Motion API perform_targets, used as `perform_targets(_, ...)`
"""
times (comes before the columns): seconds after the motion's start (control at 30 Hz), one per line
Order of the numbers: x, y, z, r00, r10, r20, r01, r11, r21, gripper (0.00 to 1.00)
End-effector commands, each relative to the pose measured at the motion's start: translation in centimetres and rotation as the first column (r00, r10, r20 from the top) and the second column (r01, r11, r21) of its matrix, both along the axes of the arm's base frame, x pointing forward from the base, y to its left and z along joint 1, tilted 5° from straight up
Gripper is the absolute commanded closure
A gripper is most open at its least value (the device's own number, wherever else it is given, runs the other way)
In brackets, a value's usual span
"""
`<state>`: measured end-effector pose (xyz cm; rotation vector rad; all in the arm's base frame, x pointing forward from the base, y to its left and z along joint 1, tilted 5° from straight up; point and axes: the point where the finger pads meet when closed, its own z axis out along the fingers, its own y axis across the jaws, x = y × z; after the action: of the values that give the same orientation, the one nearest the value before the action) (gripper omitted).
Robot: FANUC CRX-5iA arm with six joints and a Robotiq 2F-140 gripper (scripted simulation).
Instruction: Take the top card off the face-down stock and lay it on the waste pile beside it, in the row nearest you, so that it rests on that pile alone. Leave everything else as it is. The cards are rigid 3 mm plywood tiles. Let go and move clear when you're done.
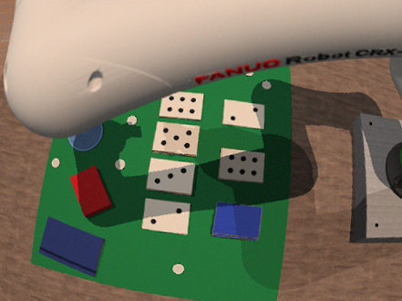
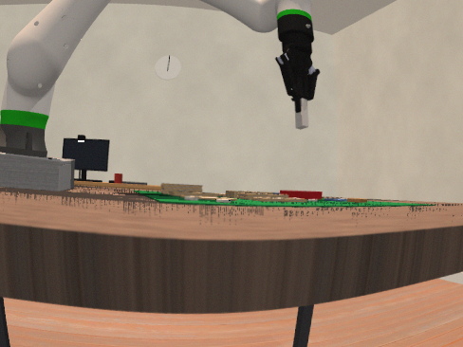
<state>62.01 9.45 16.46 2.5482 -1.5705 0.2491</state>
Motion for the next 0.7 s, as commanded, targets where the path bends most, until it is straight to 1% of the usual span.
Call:
perform_targets(0.0,0.0,0.0,0.0,1.0,0.0,0.0,0.0,1.0,0.0,1.0)
perform_targets(0.53,0.0,0.0,0.0,1.0,0.0,0.0,0.0,1.0,0.0,1.0)
perform_targets(0.57,0.0,0.0,0.0,1.0,0.002,0.0,-0.002,1.0,0.0,0.0)
perform_targets(0.63,-0.8,0.9,-0.2,0.999,0.053,-0.007,-0.053,0.999,0.003,0.0)
perform_targets(0.67,-1.8,1.8,-0.6,0.993,0.114,-0.016,-0.114,0.993,0.007,0.0)
